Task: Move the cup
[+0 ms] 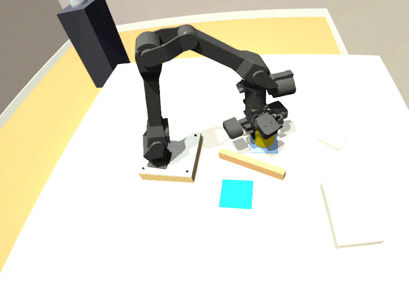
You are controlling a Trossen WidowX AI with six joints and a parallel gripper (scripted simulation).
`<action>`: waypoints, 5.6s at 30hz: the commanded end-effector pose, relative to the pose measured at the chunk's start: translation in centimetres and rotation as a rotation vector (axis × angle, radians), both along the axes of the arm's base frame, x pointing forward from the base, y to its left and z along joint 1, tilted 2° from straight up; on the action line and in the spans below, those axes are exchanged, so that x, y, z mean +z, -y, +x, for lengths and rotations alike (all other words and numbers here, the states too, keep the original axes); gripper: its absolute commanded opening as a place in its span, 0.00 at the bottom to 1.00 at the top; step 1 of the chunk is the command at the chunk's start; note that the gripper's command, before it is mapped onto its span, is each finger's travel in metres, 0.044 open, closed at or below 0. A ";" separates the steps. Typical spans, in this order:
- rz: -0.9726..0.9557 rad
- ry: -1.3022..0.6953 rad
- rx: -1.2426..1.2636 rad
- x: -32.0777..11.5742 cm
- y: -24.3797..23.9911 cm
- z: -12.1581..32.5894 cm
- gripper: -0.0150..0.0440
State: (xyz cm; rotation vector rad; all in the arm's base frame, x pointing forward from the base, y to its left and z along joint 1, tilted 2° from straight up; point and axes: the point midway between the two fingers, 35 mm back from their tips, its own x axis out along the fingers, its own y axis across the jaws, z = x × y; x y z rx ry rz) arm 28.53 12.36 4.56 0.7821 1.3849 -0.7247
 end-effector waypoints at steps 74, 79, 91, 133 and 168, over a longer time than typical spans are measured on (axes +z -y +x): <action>-0.010 0.002 0.000 5.2 7.7 -2.5 0.25; -0.011 0.002 0.000 5.2 8.7 -2.7 0.25; -0.013 0.002 0.000 5.2 11.0 -3.3 0.25; -0.021 0.000 0.000 5.3 18.1 -5.3 0.25; -0.023 -0.001 0.000 2.6 20.2 -5.9 0.25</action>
